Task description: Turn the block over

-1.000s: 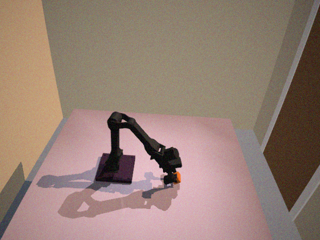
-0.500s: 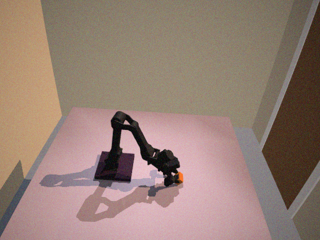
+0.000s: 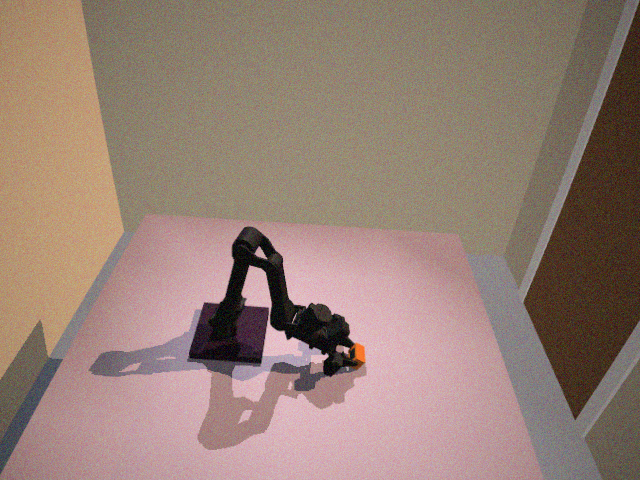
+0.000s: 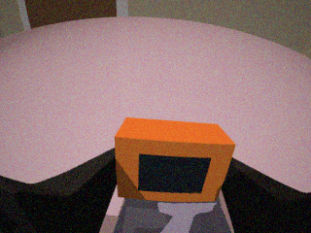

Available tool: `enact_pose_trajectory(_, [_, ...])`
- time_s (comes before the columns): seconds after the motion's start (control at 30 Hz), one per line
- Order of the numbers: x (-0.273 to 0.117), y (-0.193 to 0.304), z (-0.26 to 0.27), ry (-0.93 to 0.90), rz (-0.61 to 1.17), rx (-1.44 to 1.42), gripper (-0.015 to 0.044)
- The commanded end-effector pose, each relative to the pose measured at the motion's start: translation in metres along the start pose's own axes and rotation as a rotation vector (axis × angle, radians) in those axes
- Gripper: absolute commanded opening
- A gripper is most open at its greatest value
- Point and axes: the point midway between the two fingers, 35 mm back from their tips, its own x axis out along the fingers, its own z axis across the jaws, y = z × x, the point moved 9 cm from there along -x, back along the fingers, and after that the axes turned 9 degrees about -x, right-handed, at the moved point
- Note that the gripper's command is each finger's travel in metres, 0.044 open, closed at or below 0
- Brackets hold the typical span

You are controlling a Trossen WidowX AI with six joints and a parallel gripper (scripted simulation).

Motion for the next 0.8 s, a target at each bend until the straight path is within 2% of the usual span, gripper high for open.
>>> enact_pose_trajectory(0.0, [-0.006, 0.0101, 0.0035, -0.001, -0.036, 0.004, 0.0])
enact_pose_trajectory(0.3, [-0.0137, 0.0144, 0.0051, 0.01, -0.108, 0.002, 0.0])
enact_pose_trajectory(0.73, [-0.0139, 0.0144, 0.0051, 0.011, -0.11, 0.002, 0.0])
enact_pose_trajectory(0.77, [-0.0139, 0.0144, 0.0051, 0.011, -0.11, 0.002, 0.0026])
